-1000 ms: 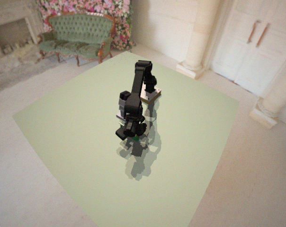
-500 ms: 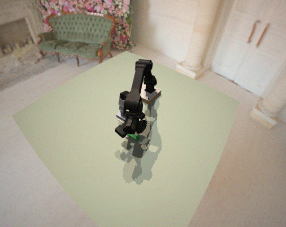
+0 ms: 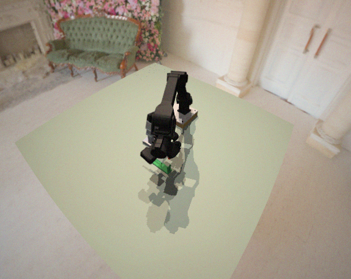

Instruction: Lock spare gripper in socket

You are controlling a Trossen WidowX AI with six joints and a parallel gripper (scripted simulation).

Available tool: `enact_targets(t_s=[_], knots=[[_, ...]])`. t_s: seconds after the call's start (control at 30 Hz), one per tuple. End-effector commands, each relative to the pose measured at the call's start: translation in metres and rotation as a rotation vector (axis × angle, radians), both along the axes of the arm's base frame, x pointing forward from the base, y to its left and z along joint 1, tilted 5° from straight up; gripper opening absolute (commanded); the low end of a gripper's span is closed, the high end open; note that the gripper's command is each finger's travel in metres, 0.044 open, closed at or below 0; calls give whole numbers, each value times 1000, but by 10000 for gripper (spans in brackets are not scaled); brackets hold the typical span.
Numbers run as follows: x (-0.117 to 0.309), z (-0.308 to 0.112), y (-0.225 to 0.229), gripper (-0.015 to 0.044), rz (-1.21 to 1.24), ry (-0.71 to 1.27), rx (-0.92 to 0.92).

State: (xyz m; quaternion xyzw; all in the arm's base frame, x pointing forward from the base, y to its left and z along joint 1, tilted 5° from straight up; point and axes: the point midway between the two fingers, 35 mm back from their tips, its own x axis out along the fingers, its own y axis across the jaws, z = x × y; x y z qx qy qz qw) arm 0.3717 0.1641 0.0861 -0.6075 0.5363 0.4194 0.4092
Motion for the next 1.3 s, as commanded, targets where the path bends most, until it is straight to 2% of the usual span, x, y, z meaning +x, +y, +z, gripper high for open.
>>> enact_targets(t_s=[0.0,0.33,1.27], knots=[[0,-2,0,0,0,3,-2],[-2,-1,0,0,18,5,-1],[-80,15,-5,0,42,14,2]])
